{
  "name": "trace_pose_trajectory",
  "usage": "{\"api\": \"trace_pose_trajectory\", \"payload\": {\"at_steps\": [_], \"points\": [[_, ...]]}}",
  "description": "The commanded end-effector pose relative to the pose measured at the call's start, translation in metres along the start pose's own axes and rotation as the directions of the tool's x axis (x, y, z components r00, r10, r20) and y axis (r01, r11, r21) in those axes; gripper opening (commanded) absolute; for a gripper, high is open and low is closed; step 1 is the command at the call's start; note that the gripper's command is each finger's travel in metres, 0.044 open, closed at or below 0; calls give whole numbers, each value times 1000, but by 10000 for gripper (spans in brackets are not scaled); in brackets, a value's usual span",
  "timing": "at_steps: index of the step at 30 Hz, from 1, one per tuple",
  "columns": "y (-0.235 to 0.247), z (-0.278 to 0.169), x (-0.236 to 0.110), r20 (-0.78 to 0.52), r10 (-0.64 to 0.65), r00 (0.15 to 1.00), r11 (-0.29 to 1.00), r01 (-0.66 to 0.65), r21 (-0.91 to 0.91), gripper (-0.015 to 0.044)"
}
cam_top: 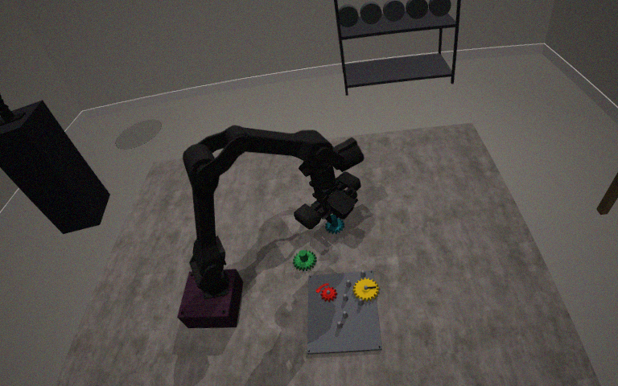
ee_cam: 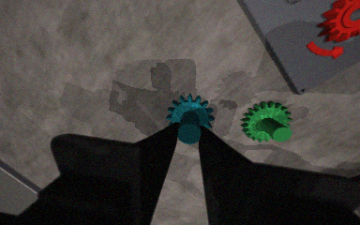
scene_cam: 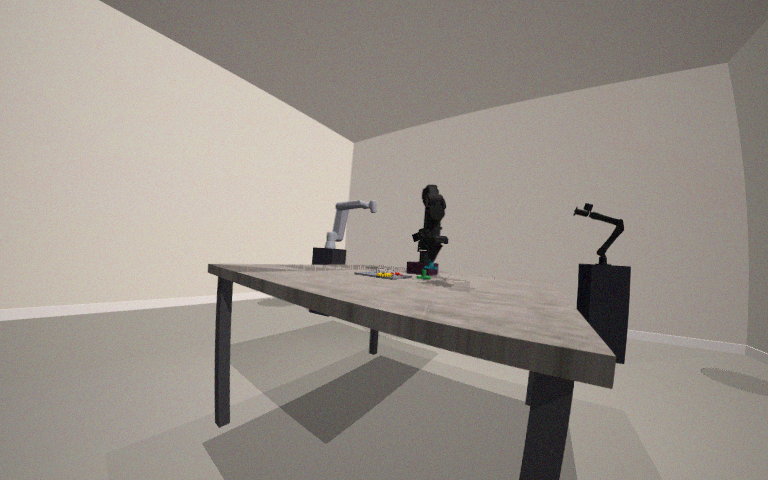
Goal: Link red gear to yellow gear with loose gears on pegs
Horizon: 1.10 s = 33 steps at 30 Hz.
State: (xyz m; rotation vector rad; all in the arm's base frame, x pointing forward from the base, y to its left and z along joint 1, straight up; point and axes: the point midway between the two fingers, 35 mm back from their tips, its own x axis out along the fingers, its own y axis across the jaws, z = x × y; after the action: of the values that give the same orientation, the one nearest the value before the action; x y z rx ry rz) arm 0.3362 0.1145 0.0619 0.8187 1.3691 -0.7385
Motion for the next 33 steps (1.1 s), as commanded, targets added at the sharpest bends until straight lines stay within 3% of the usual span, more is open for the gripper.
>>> {"api": "trace_pose_trajectory", "payload": {"at_steps": [1,33], "points": [[3,2,-14,3,12,1000,1000,-12,-4,0],[-9,5,-90,-19,-33,999,999,33,-11,0]]}}
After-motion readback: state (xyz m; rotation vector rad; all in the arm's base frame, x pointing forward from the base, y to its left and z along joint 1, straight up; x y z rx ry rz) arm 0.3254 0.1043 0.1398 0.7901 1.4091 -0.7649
